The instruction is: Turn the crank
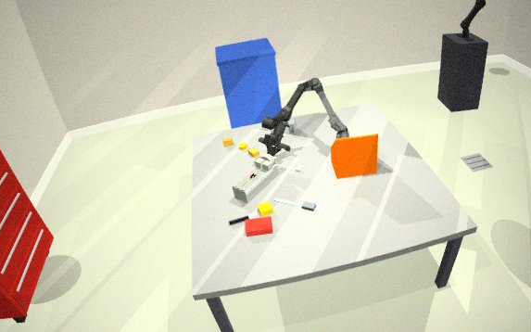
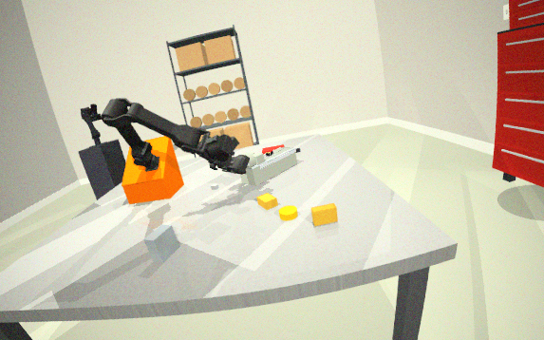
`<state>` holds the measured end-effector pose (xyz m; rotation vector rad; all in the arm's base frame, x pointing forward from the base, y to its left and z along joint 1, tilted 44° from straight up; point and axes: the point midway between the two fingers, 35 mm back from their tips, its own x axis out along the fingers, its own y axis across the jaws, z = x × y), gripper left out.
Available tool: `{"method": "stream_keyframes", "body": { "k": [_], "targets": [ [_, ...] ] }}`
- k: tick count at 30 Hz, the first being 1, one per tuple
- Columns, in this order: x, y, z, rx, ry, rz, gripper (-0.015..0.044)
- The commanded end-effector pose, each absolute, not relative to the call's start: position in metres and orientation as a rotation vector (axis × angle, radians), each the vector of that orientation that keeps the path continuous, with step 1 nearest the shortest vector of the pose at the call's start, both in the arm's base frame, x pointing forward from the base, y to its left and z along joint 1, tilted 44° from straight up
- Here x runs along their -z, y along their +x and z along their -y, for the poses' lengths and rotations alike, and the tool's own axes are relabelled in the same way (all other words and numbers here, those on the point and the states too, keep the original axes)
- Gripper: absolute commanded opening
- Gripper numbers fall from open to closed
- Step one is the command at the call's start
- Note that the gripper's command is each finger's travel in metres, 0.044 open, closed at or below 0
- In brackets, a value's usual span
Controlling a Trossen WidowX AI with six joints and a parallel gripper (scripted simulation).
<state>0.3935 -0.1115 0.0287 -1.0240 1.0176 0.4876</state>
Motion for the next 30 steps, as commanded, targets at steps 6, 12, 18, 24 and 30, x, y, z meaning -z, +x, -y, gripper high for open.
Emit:
{"method": "stream_keyframes", "body": {
  "k": [6,12,18,24,30],
  "targets": [
    [-0.019,0.393,0.120,-0.481,-1.026,-1.025,0.0000],
    [-0.015,0.392,0.122,-0.481,-1.026,-1.026,0.0000],
    [-0.011,0.390,0.123,-0.481,-1.026,-1.026,0.0000],
    [-0.008,0.389,0.124,-0.481,-1.026,-1.026,0.0000],
    [-0.006,0.387,0.125,-0.481,-1.026,-1.026,0.0000]
  ]
}}
